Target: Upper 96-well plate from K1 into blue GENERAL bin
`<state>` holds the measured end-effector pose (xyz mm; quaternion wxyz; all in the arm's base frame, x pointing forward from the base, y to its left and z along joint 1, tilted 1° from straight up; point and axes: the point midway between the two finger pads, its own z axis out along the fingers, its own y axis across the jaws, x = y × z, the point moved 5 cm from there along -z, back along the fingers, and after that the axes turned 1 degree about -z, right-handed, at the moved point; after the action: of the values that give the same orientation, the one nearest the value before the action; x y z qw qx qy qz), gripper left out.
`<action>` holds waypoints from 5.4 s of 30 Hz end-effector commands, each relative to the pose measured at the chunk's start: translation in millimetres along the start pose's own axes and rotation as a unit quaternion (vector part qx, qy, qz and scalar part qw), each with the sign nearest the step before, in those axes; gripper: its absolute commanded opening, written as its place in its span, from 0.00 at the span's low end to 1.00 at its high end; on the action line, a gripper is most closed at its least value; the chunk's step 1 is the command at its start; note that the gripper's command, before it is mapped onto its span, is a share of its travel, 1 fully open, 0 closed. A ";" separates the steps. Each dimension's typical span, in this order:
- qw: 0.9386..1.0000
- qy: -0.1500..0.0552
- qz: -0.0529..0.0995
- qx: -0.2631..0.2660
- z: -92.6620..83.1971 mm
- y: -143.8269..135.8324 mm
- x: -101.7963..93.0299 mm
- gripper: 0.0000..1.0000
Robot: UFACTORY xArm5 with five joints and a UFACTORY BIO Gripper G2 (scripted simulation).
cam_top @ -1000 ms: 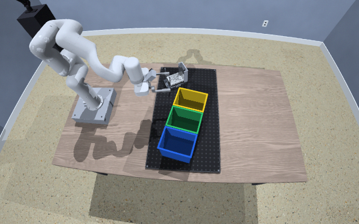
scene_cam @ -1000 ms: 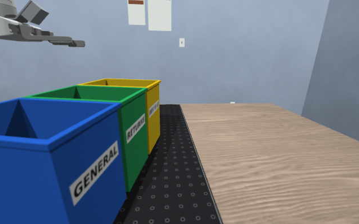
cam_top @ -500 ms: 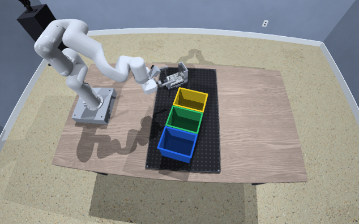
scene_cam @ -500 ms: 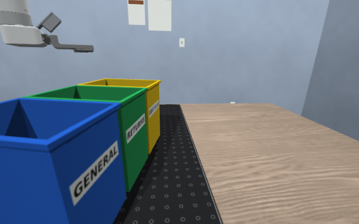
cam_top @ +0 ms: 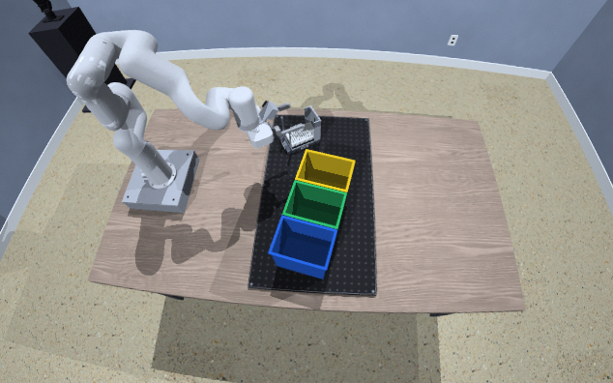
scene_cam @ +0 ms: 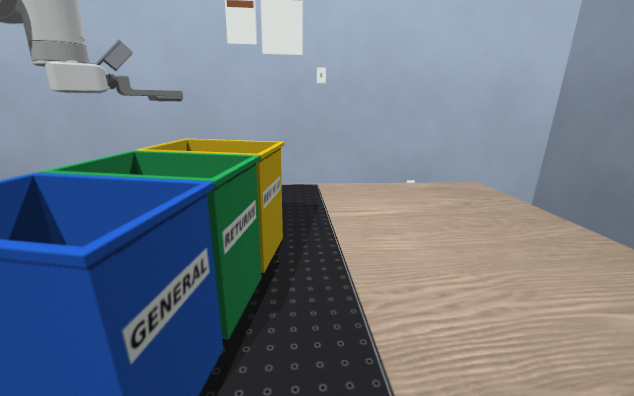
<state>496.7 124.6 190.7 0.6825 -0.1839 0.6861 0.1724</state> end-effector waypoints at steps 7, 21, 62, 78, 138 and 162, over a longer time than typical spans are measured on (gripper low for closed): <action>1.000 0.000 -0.002 0.001 25.6 36.4 8.8 0.37; 1.000 0.000 -0.002 0.001 51.0 75.6 18.8 0.37; 1.000 0.000 -0.002 0.001 51.0 76.2 62.2 0.37; 1.000 0.000 -0.002 0.001 51.0 76.5 85.6 0.37; 1.000 0.000 -0.002 0.001 51.0 77.7 175.6 0.37; 1.000 0.000 -0.002 0.001 51.0 77.8 184.3 0.37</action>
<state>502.6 214.0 5.9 0.6824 -0.1841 0.6864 0.1712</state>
